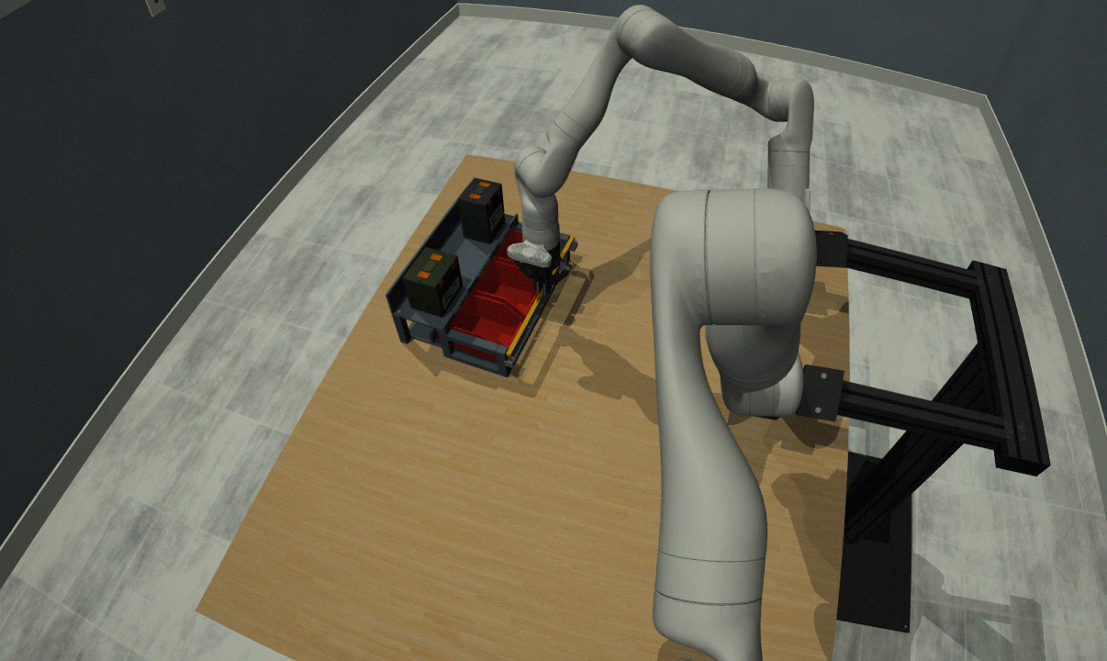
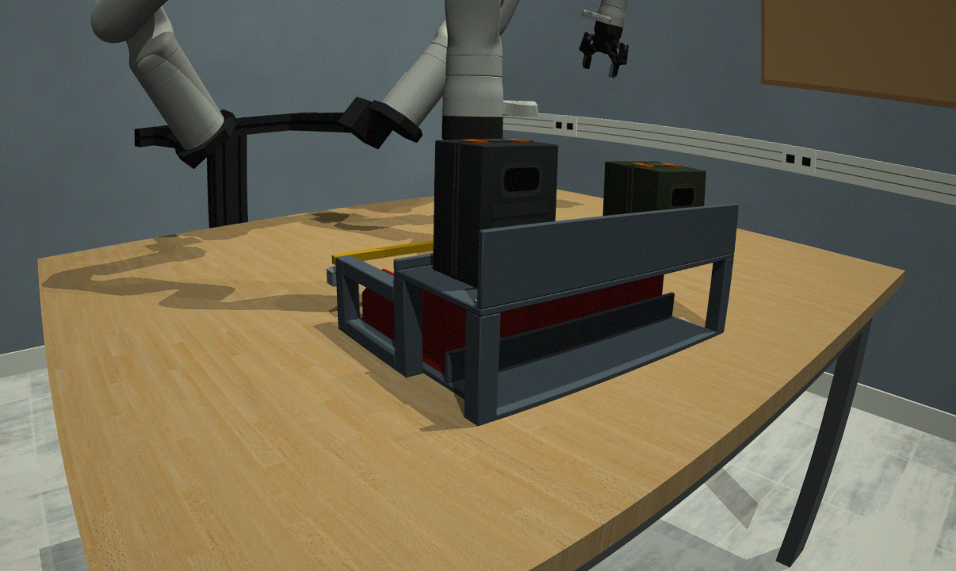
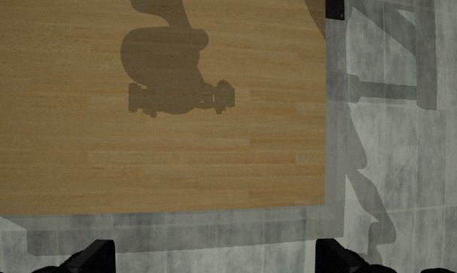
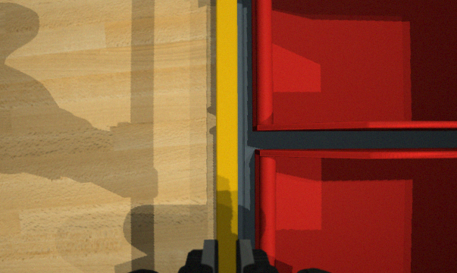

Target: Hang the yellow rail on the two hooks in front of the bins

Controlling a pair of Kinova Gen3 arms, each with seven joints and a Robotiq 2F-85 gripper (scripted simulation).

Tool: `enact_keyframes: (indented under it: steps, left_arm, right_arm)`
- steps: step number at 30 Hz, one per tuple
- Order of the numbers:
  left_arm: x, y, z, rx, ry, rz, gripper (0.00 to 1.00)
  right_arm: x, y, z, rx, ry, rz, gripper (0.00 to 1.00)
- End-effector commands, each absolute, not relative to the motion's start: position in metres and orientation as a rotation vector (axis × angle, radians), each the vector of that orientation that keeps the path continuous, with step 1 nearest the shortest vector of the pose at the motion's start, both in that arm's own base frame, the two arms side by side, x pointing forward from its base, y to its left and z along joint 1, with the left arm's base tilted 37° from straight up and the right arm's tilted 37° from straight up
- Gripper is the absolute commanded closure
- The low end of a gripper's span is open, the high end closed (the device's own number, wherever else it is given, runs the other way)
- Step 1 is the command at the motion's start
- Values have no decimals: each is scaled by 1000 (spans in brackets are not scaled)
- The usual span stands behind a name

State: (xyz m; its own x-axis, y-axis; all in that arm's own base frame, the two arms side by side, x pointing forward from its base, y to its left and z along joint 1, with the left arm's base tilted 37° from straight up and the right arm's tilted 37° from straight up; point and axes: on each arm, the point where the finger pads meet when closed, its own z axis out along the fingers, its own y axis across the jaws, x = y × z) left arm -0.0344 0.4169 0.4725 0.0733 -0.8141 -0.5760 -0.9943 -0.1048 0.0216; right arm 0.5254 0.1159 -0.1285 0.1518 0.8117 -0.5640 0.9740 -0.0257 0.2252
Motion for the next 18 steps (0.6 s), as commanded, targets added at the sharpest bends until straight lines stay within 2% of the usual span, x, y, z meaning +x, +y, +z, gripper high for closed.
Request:
enact_keyframes:
  steps: [1, 18]
  left_arm:
    - [-33, 417, 472, -1973, 1815, 650, 2]
    - [-33, 417, 472, -1973, 1815, 650, 2]
  right_arm:
    - [528, 119, -130, 1881, 1700, -363, 903]
    - [528, 119, -132, 1880, 1701, -364, 903]
